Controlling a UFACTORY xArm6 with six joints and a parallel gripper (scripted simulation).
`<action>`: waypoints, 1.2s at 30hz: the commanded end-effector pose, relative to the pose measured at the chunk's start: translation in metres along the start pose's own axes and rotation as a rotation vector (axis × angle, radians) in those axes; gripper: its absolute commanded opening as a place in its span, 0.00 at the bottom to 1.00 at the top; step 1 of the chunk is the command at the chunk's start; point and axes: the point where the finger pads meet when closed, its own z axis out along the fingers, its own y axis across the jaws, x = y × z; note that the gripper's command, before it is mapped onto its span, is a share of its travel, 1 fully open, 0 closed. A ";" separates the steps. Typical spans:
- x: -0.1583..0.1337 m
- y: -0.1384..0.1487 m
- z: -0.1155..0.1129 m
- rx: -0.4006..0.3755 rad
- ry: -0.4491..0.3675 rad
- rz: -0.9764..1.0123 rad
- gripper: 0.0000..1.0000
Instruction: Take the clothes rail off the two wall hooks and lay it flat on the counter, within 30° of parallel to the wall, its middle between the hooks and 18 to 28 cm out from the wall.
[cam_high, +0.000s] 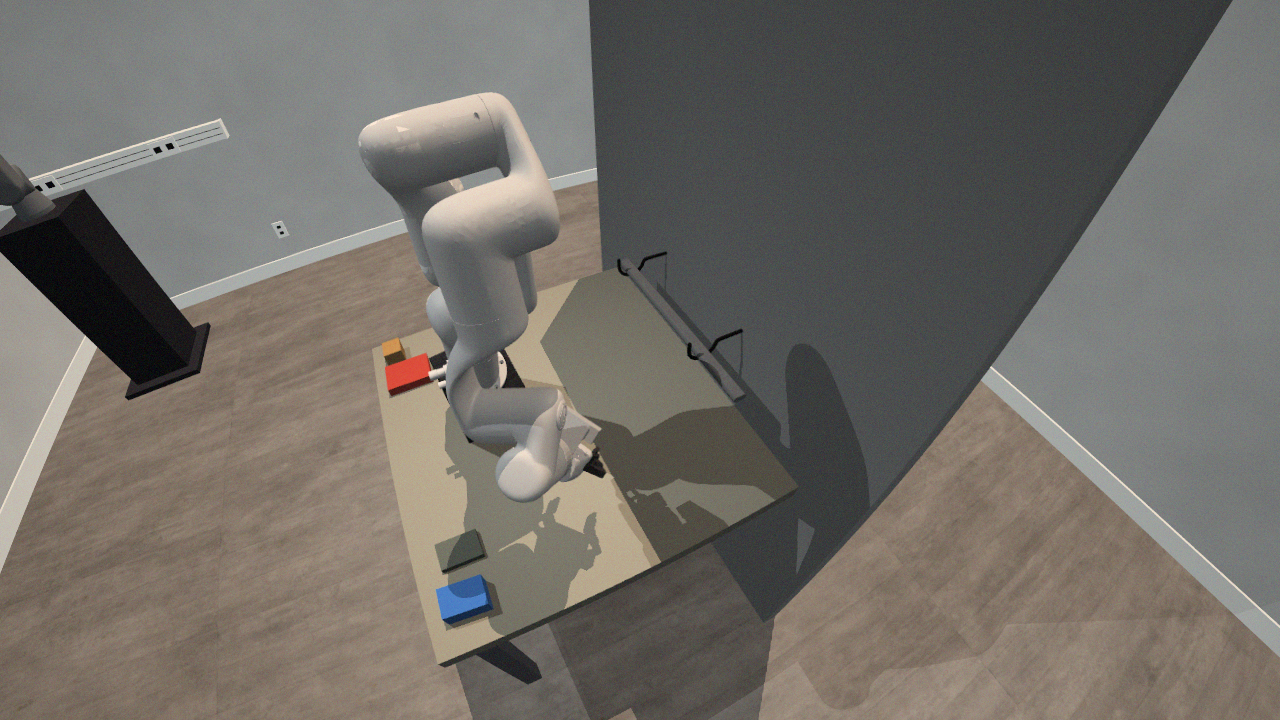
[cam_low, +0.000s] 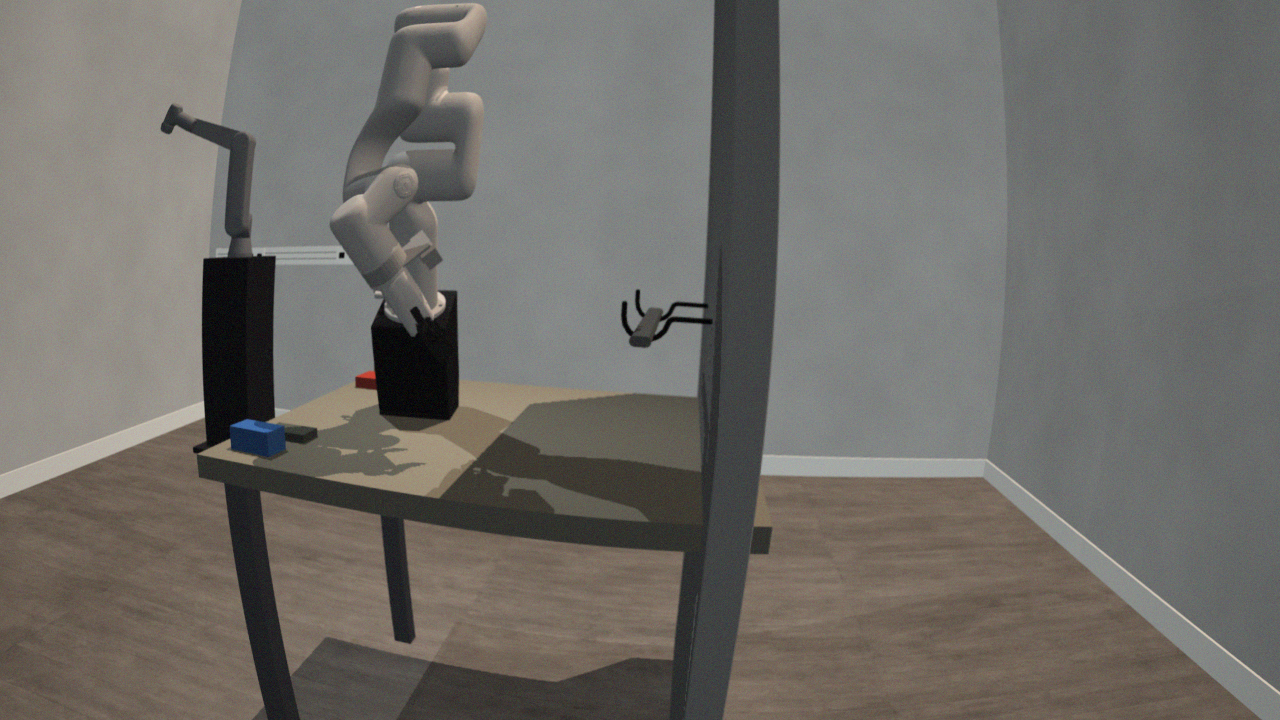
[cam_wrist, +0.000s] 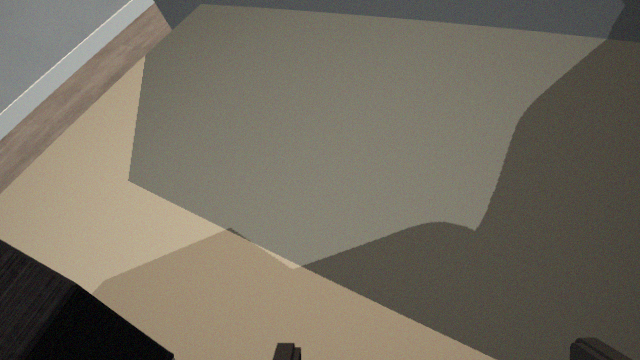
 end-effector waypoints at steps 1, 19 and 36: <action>0.000 0.001 -0.001 -0.001 -0.001 -0.001 1.00; 0.009 -0.002 0.004 0.032 -0.015 0.055 1.00; 0.051 -0.020 0.024 0.185 -0.156 0.379 1.00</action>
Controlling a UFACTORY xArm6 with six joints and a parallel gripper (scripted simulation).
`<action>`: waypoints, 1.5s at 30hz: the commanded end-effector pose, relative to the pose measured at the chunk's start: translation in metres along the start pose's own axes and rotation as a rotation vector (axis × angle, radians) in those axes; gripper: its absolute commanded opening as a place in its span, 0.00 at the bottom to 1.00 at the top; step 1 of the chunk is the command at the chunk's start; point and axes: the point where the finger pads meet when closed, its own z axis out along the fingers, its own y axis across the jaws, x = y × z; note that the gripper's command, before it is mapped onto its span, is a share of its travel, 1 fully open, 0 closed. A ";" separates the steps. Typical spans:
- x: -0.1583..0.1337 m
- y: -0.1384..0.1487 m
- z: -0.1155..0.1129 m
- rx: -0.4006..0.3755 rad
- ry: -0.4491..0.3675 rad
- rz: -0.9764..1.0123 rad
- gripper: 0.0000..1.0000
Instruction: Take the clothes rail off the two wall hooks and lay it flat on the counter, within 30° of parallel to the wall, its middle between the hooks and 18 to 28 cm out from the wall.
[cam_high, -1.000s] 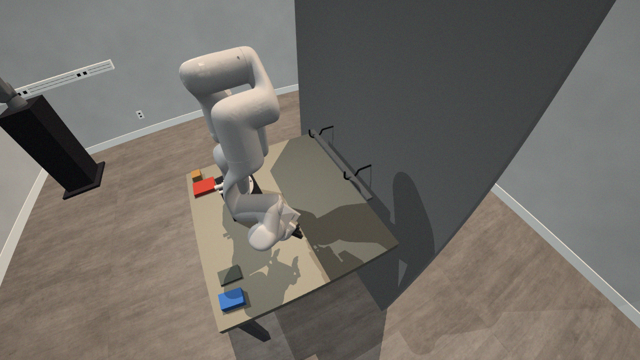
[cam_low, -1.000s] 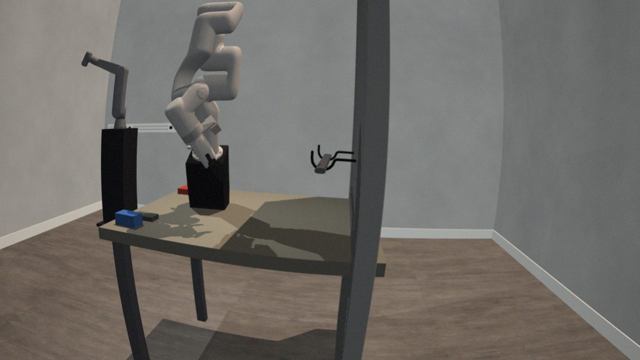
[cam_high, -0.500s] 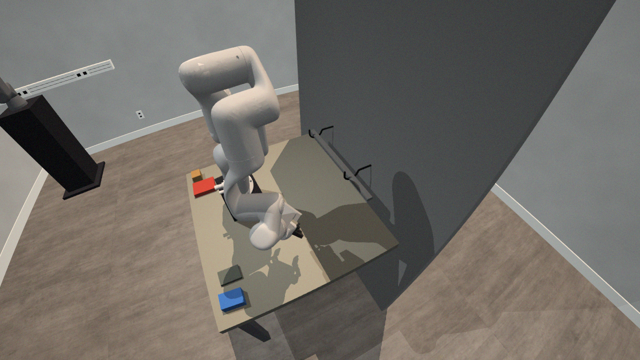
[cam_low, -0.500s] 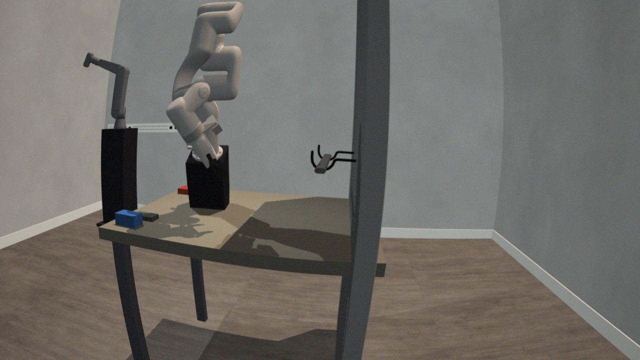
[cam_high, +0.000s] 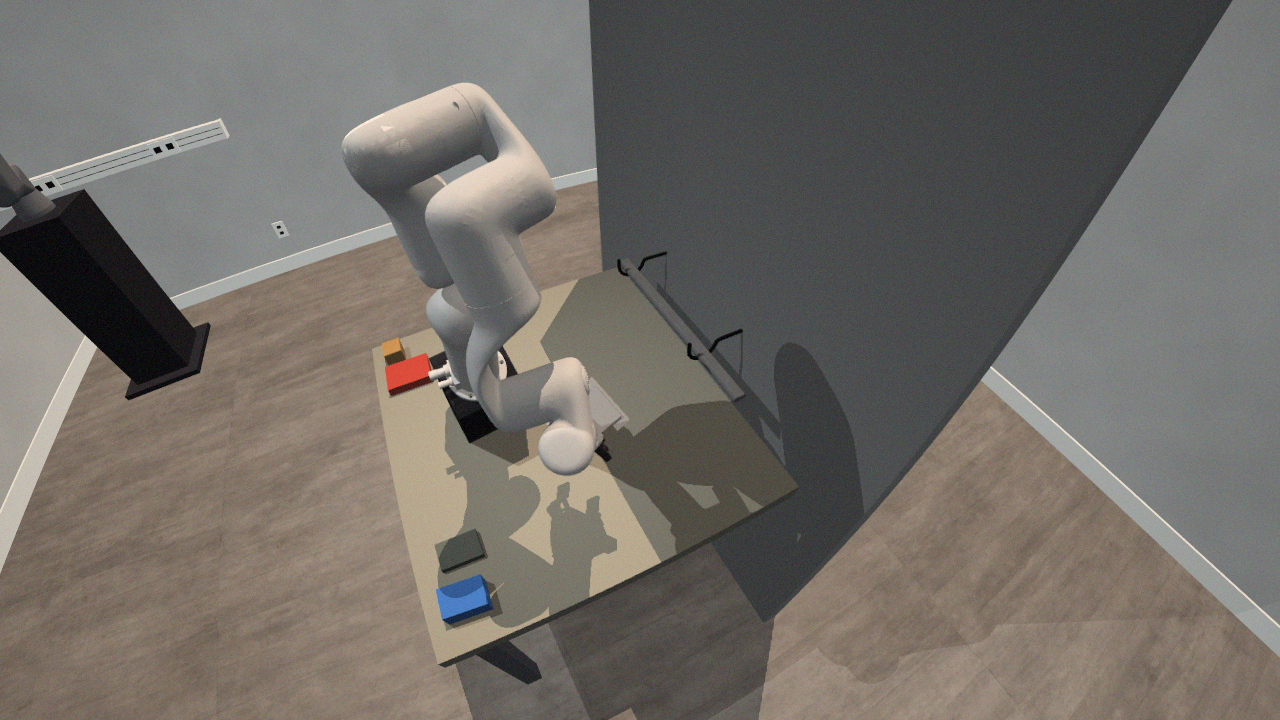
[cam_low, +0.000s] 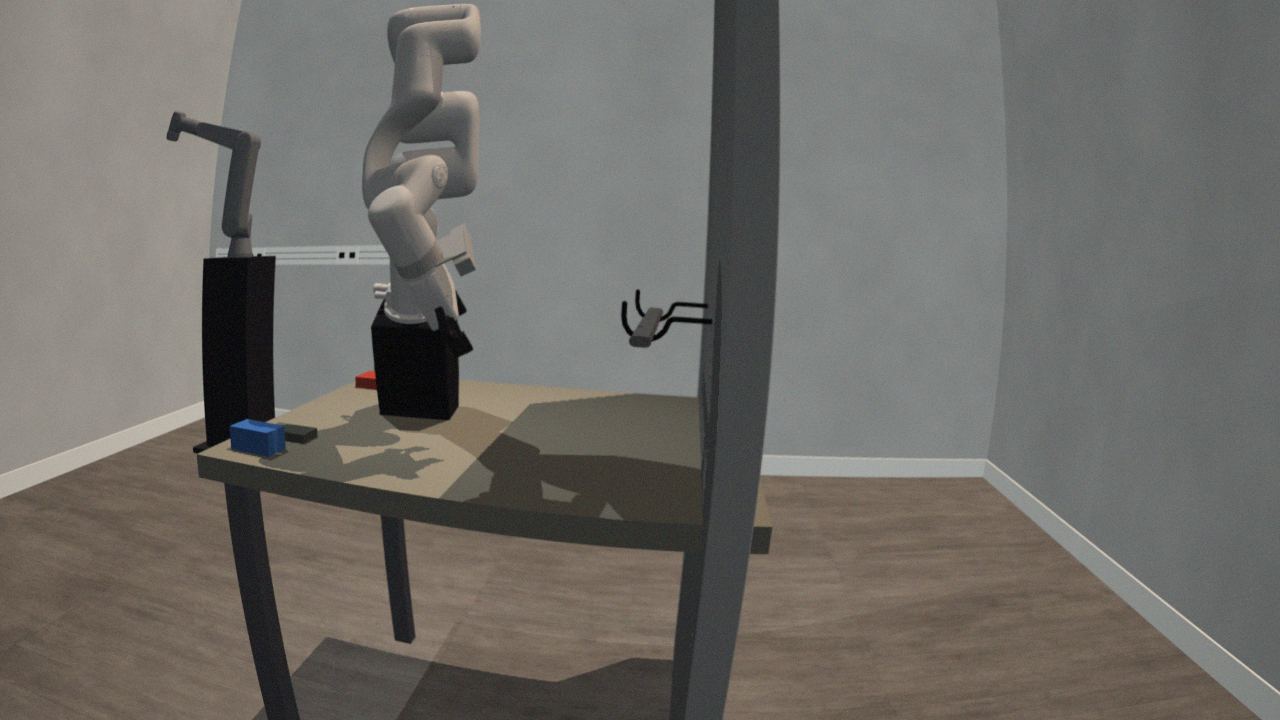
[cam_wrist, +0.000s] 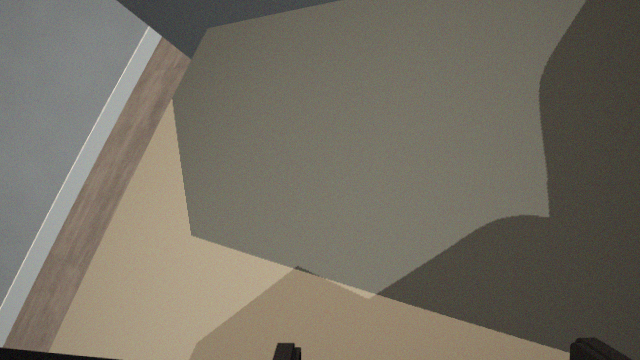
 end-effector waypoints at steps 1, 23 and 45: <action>0.013 -0.009 0.006 0.040 -0.080 0.123 1.00; 0.044 -0.044 0.023 0.002 -0.347 0.549 1.00; 0.071 -0.075 0.032 -0.295 -0.497 0.951 1.00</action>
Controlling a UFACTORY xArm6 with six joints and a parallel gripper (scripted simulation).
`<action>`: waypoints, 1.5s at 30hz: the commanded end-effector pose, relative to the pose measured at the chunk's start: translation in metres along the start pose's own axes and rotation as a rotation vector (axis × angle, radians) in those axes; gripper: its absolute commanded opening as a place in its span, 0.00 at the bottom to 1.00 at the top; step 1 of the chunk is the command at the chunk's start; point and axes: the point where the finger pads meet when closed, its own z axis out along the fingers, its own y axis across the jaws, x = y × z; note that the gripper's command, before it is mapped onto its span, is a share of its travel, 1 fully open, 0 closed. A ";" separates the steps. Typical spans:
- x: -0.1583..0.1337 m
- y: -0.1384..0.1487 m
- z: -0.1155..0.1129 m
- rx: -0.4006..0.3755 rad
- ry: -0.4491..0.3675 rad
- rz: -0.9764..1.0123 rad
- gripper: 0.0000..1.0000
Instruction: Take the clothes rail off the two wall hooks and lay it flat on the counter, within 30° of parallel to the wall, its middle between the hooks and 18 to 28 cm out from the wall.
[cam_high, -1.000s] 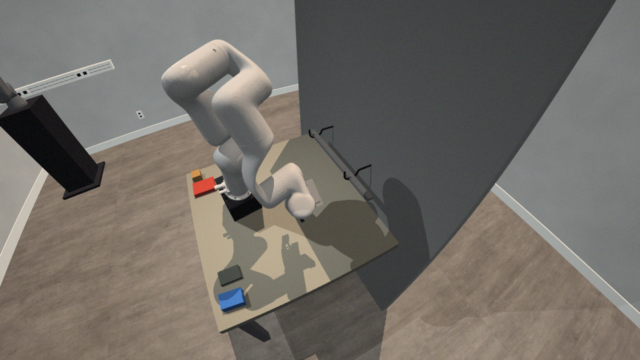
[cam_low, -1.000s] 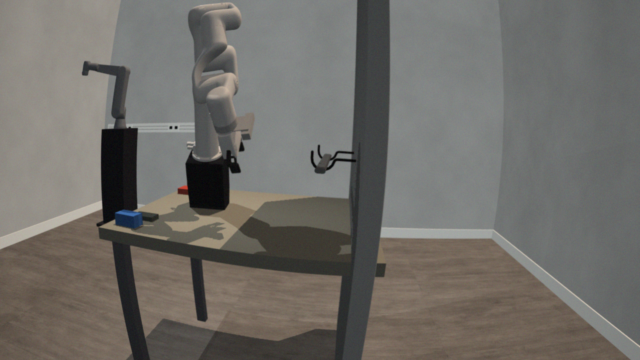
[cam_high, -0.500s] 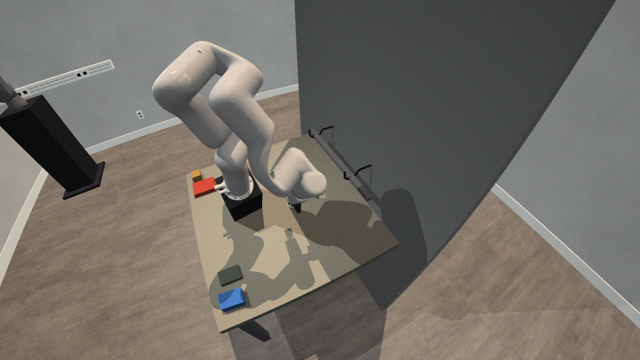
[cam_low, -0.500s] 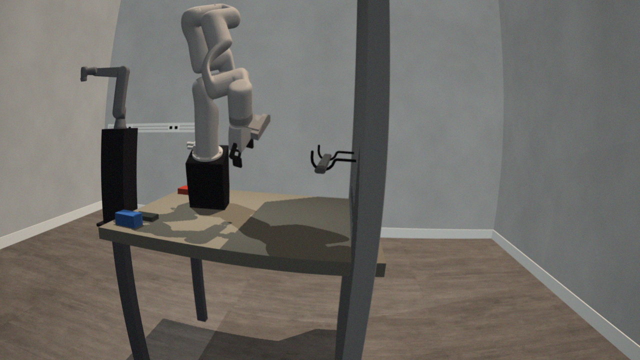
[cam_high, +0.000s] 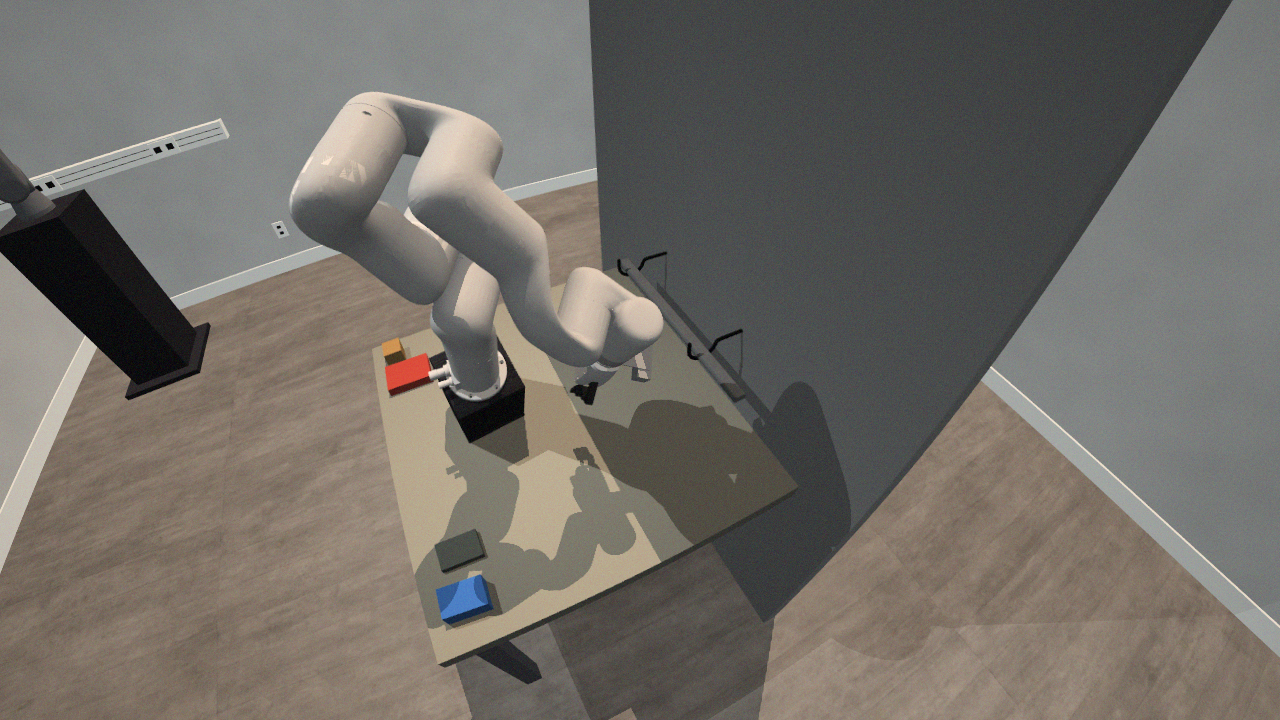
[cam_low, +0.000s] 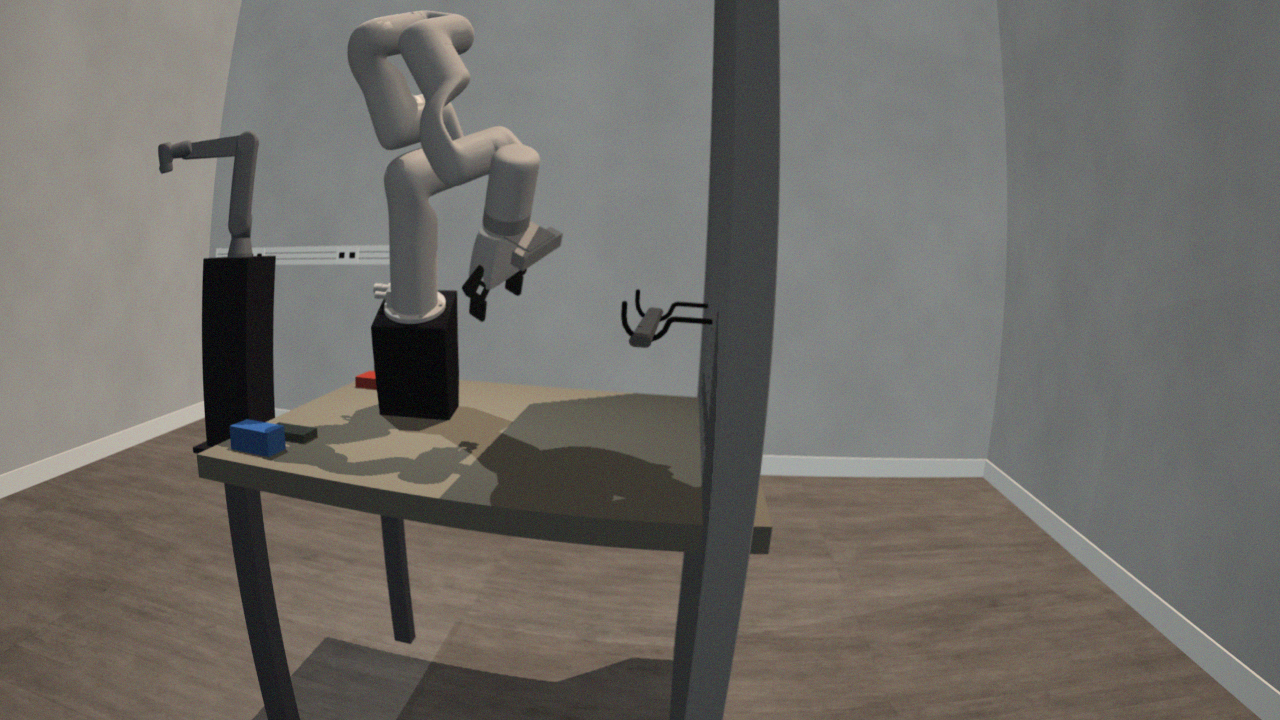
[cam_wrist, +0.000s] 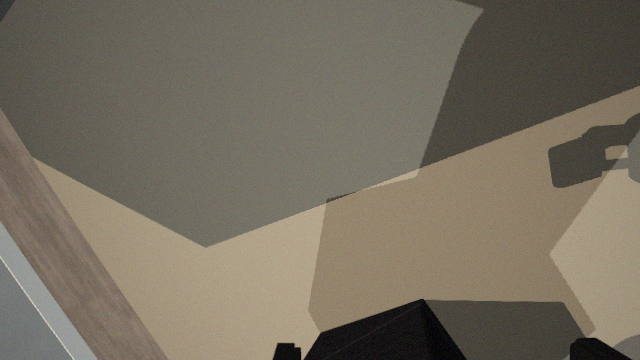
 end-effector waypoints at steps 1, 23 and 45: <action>-0.001 -0.010 -0.002 -0.100 -0.003 0.138 1.00; -0.003 -0.046 -0.011 -0.280 0.186 0.562 1.00; -0.004 -0.089 -0.025 -0.238 0.512 0.956 1.00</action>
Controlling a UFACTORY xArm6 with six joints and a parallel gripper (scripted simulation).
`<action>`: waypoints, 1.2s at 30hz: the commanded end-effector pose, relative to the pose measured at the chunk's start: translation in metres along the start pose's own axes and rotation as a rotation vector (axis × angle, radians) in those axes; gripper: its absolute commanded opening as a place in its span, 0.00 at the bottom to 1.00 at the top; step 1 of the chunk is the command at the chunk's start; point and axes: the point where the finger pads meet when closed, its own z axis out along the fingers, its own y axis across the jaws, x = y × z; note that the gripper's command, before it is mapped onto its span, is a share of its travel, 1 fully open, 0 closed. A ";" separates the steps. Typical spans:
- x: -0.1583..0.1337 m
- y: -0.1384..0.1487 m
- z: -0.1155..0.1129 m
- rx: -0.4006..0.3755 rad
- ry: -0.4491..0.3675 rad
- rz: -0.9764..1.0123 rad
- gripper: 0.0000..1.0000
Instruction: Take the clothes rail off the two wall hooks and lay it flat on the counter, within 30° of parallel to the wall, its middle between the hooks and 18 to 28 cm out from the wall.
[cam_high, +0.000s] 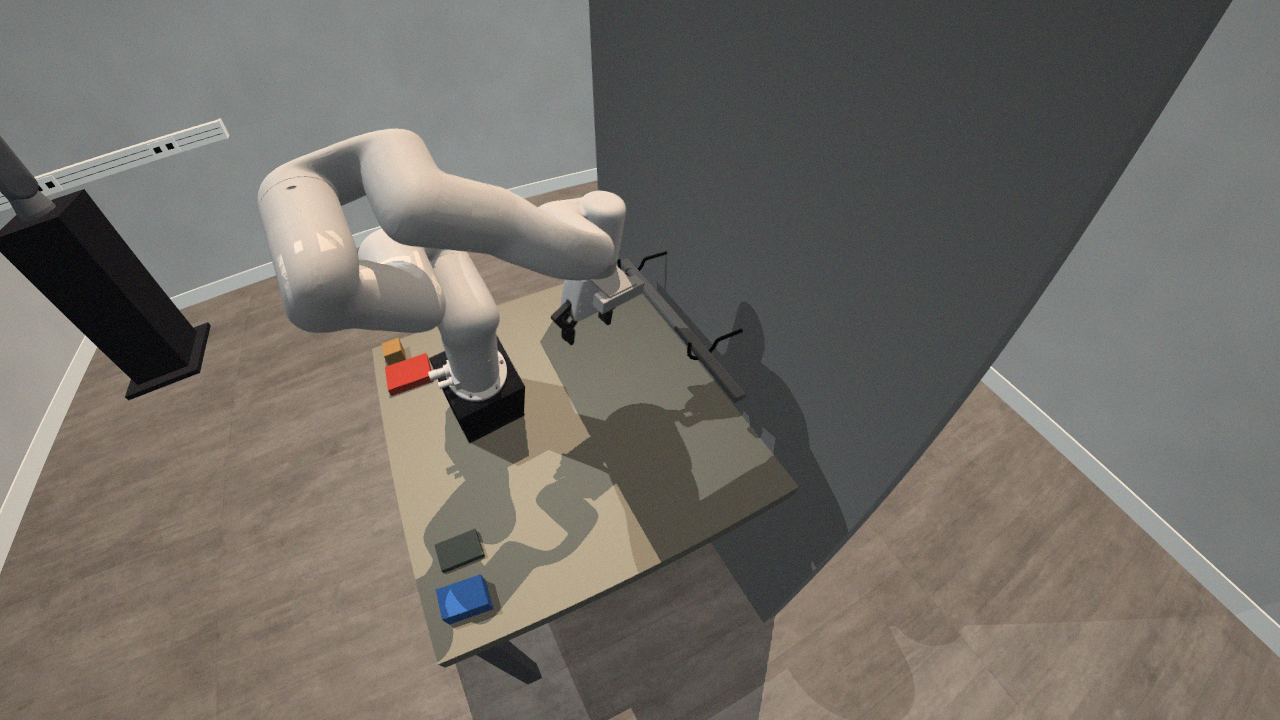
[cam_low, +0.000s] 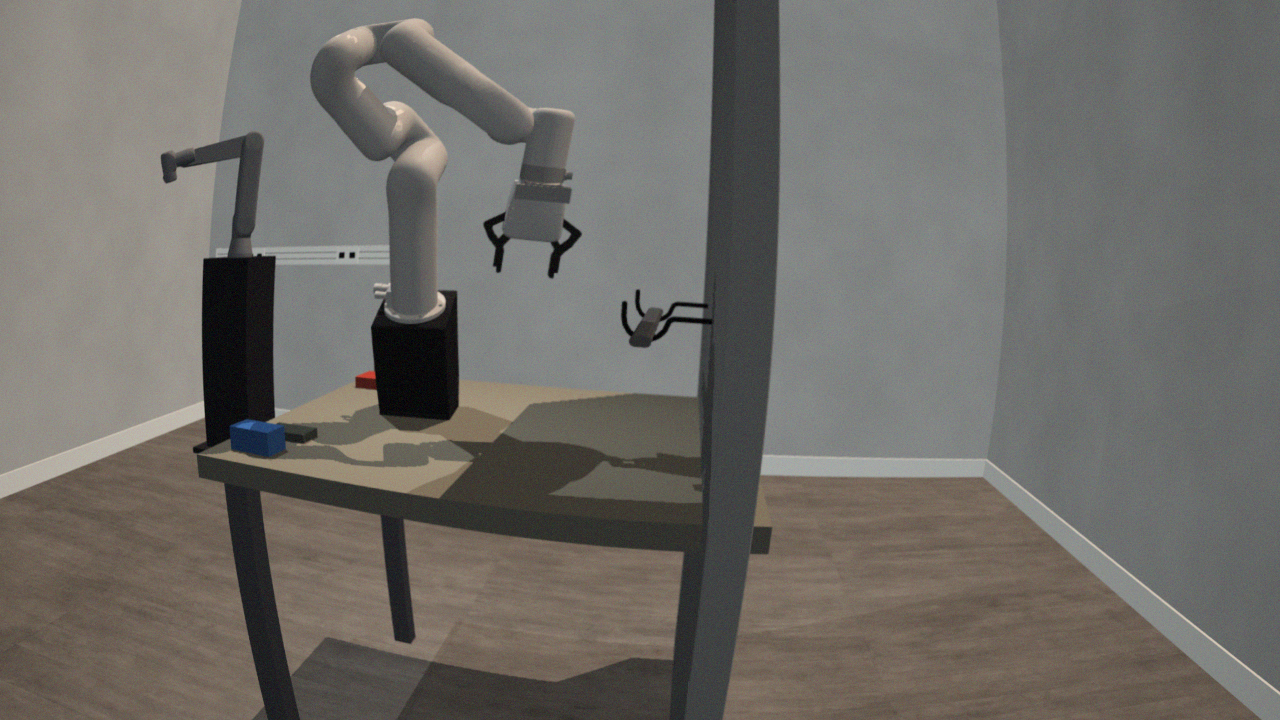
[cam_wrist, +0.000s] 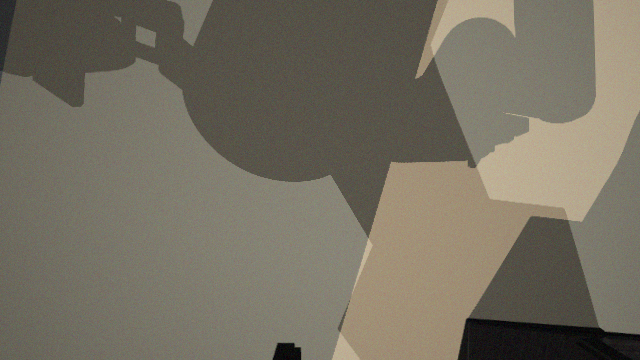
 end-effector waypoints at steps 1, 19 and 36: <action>-0.006 -0.007 -0.008 0.033 0.084 0.130 1.00; -0.012 -0.025 -0.018 0.106 0.135 0.272 1.00; -0.005 -0.049 -0.016 0.106 0.135 0.272 1.00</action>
